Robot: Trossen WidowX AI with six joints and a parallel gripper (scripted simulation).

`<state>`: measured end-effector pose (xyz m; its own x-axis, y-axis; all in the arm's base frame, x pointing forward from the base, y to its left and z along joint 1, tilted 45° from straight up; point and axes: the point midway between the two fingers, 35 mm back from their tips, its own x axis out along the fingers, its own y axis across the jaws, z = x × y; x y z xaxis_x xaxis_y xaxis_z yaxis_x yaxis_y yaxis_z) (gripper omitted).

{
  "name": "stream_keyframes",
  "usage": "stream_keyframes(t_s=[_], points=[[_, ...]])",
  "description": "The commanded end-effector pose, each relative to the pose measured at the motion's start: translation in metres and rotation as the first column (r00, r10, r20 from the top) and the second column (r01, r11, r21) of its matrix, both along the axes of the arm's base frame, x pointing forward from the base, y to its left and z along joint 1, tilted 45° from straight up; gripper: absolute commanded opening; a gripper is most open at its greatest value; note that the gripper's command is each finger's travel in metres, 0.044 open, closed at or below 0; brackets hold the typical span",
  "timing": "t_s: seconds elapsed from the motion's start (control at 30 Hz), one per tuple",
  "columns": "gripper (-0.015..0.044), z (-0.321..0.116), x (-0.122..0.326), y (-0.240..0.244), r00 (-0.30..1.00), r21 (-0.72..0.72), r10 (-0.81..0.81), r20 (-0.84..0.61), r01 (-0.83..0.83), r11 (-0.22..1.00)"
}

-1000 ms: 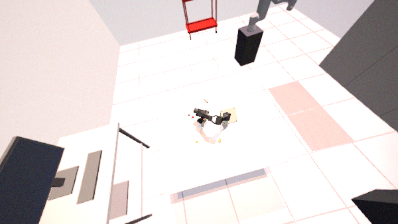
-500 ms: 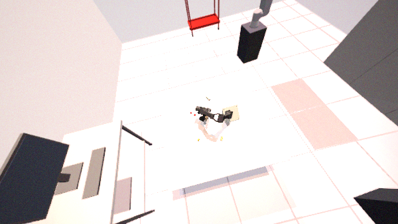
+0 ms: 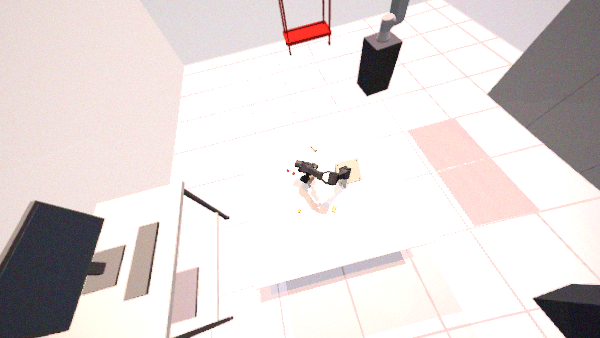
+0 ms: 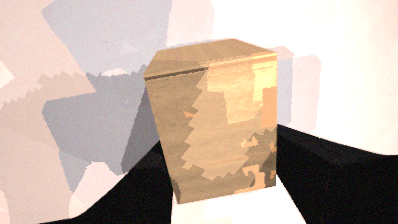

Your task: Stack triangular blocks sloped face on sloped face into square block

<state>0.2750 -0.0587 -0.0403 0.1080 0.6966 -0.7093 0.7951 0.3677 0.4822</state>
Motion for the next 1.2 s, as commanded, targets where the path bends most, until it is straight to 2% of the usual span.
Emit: stream_keyframes(t_s=[0.0,0.17,0.47,0.7,1.17], points=[[0.0315,0.000,0.000,0.000,1.000,0.000,0.000,0.000,0.000,1.000],[0.0440,0.000,0.000,0.000,1.000,0.000,0.000,0.000,0.000,1.000],[0.0440,0.006,0.001,-0.008,1.000,-0.003,-0.001,0.000,0.001,1.000],[0.0440,0.076,-0.011,-0.076,1.000,-0.005,0.000,-0.003,0.000,1.000],[0.0440,0.073,-0.010,-0.076,1.000,-0.009,-0.013,0.003,0.013,1.000]])
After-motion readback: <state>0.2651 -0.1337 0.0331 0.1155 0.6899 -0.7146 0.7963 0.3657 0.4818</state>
